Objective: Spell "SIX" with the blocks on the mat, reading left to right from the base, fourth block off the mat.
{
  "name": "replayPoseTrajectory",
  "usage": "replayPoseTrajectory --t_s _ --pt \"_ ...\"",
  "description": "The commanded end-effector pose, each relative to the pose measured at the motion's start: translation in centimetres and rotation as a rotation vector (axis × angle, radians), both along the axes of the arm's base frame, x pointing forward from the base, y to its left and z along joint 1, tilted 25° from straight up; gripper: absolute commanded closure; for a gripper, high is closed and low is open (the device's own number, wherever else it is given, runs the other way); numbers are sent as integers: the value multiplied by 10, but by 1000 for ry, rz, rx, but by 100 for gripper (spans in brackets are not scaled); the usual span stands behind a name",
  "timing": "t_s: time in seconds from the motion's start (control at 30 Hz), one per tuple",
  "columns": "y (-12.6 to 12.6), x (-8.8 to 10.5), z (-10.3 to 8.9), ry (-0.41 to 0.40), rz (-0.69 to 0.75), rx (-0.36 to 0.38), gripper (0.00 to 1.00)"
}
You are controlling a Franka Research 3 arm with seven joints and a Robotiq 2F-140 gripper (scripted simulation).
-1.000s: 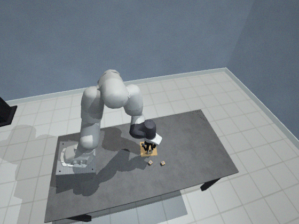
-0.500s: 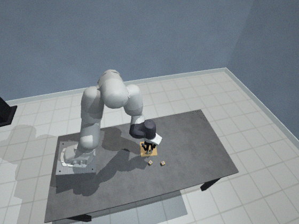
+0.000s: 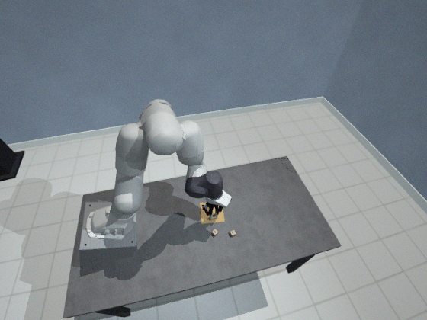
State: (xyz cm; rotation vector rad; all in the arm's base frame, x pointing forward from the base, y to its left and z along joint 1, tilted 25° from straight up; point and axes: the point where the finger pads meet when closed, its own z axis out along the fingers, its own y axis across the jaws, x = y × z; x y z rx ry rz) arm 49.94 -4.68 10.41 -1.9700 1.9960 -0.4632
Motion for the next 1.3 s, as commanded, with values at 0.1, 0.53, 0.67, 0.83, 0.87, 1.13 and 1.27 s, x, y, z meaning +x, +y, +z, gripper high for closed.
replayPoseTrajectory --t_s 0.1,0.53,0.67,0.83,0.87,1.13,1.27 --pt "-1 0 0 -2 -2 0 87" --pt "-1 1 -3 -2 -2 0 87" --pt "-1 1 -3 -2 -2 0 87" --pt "-1 1 -3 -2 -2 0 87" --pt "-1 1 -3 -2 -2 0 87" --pt "-1 1 -3 -2 -2 0 87" --pt "-1 1 -3 -2 -2 0 87"
